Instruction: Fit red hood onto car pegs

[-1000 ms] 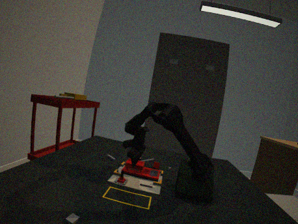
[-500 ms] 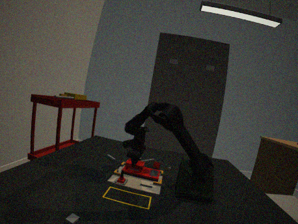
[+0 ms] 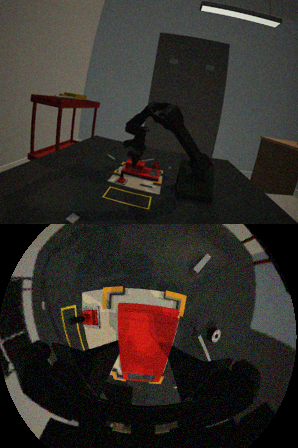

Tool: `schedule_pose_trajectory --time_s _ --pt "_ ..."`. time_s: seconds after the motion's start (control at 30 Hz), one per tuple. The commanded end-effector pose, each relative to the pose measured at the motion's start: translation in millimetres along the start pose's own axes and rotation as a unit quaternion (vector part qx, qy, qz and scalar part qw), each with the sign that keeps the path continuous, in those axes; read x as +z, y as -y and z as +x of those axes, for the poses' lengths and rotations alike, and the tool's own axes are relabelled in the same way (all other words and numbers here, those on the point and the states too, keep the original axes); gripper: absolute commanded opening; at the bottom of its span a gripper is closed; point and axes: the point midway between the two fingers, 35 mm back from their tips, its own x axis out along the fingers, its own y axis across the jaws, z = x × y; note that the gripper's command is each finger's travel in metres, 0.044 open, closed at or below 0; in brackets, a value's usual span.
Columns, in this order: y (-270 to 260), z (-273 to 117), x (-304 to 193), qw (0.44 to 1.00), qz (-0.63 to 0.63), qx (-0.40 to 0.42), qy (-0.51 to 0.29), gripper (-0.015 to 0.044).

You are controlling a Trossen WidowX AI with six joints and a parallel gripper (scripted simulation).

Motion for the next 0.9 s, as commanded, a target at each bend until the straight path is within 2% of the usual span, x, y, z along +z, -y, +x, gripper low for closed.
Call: schedule_pose_trajectory --time_s 0.0,0.87 --pt "0.4 -3.6 1.9 1.000 -0.003 -0.003 0.002 0.0000" --pt "0.4 7.5 1.7 1.000 -0.003 -0.003 0.002 0.0000"
